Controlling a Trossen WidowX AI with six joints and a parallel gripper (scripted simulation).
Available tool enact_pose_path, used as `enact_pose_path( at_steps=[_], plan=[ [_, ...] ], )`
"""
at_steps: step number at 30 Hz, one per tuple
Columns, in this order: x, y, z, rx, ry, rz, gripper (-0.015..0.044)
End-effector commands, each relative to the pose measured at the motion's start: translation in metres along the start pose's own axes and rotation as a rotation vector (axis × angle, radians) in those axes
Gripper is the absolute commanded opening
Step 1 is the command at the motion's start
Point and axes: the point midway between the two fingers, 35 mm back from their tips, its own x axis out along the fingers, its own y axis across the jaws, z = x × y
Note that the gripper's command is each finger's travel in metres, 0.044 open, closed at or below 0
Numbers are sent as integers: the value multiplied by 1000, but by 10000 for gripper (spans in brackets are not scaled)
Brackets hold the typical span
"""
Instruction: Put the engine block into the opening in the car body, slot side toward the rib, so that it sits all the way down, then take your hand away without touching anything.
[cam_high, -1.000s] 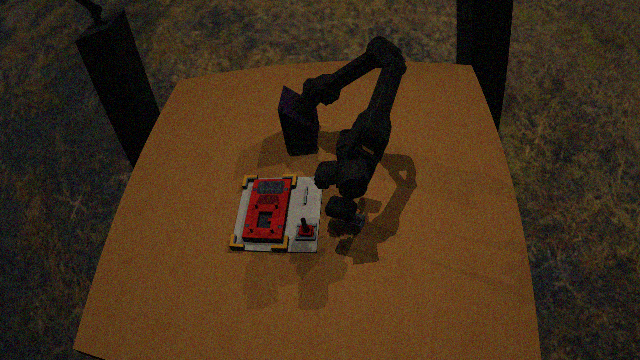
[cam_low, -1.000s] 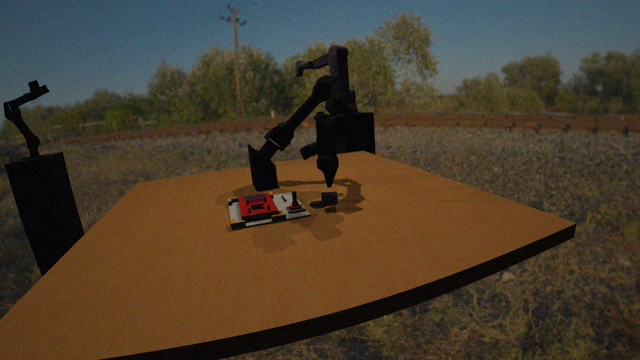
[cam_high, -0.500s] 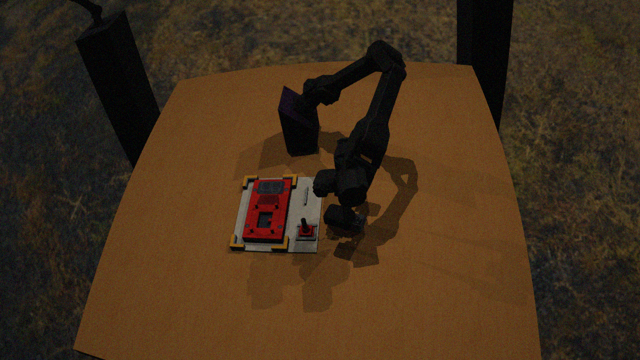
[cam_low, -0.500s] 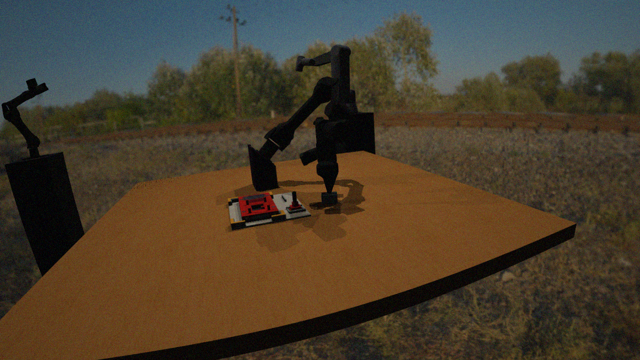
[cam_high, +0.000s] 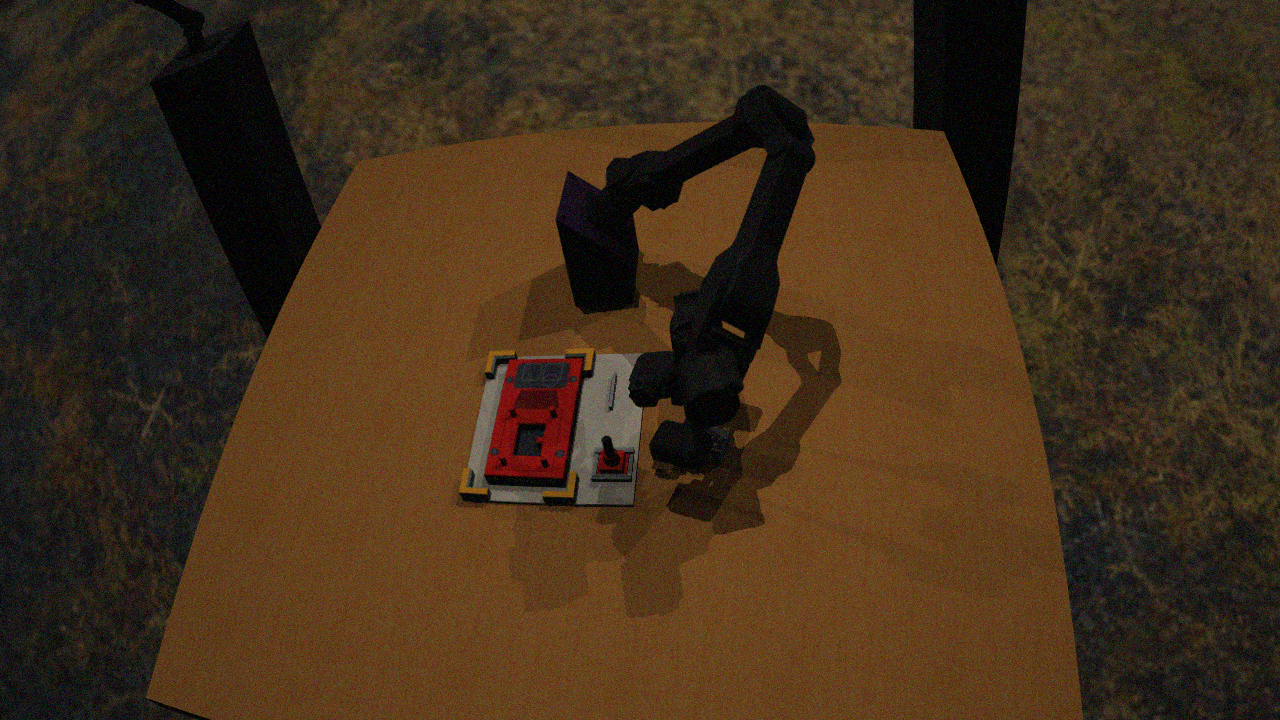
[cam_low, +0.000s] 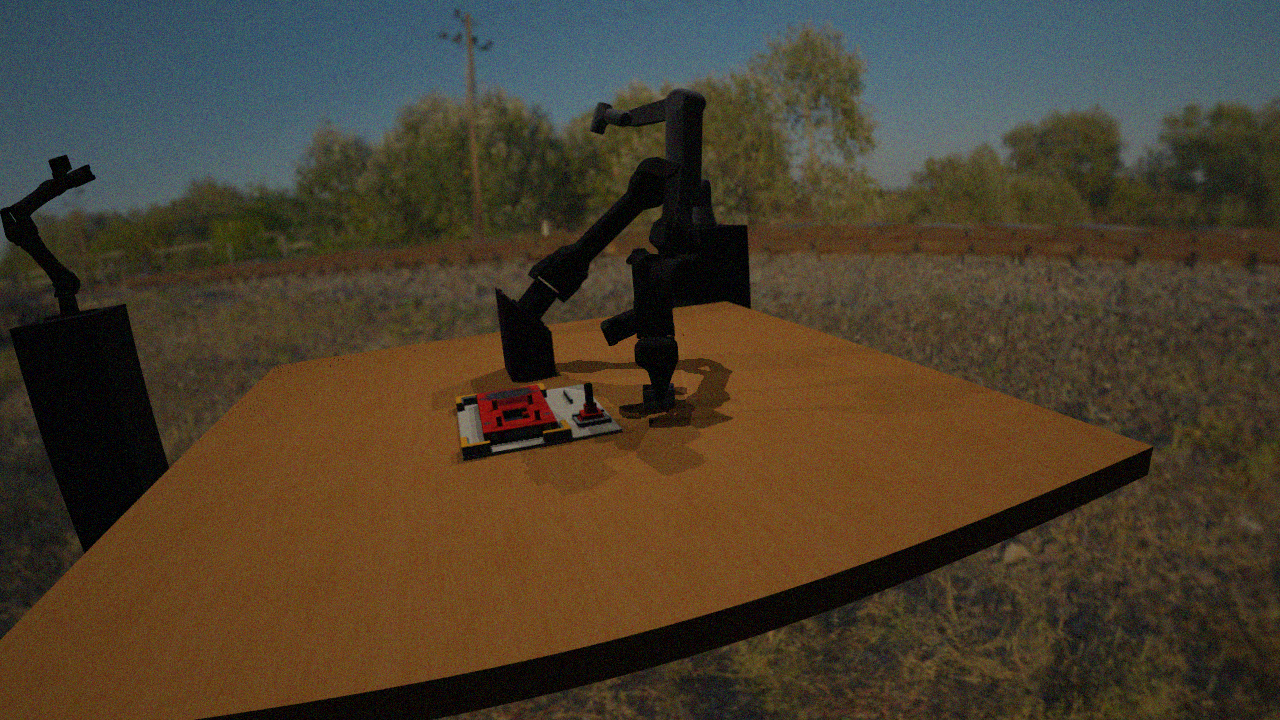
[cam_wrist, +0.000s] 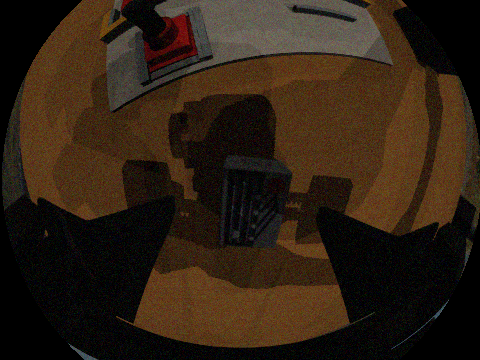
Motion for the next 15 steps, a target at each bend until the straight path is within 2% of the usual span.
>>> enact_pose_path(
  at_steps=[1, 10, 15],
  plan=[
    [4, -1, 2, 9, -5, -4, 387],
    [4, -1, 2, 9, -5, -4, 151],
    [4, -1, 2, 9, -5, -4, 118]
  ],
)
